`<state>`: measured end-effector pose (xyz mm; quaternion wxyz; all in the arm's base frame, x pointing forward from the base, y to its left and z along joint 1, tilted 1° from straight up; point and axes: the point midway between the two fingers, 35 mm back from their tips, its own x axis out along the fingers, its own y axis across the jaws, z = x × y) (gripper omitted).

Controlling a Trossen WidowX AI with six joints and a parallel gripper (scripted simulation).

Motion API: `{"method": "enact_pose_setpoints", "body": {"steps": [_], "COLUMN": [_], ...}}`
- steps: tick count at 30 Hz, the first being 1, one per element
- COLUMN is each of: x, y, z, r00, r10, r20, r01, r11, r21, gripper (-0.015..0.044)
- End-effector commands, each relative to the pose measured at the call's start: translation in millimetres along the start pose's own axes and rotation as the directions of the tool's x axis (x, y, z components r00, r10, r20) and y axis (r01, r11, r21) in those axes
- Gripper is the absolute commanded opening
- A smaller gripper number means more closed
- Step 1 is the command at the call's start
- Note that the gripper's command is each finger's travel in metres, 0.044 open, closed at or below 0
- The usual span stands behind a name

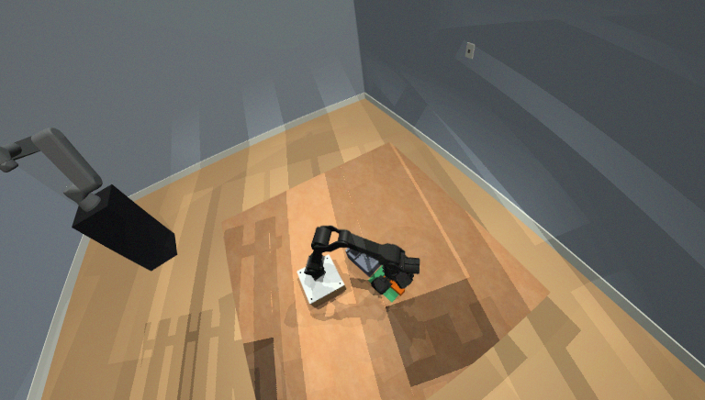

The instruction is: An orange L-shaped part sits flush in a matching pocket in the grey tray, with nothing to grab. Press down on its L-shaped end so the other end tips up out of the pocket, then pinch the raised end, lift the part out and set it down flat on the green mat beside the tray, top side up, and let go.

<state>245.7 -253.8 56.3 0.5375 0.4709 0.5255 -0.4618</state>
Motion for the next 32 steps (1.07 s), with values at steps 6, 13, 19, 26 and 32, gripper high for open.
{"method": "enact_pose_setpoints", "body": {"steps": [6,13,19,26,32], "x": [-79.8,-76.3,-76.3,-76.3,-76.3], "y": [0.4,2.2,2.2,2.2,2.2], "z": [0.7,2.3,2.3,2.3,2.3], "r00": [1.000,1.000,1.000,1.000,1.000], "r10": [0.003,0.010,0.010,0.010,0.010], "r20": [0.009,0.015,0.015,0.015,0.015], "r01": [-0.003,-0.010,-0.010,-0.010,-0.010], "r11": [1.000,1.000,1.000,1.000,1.000], "r21": [-0.005,0.001,0.001,0.001,0.001], "gripper": [0.0400,0.0400,0.0400,0.0400,0.0400]}}
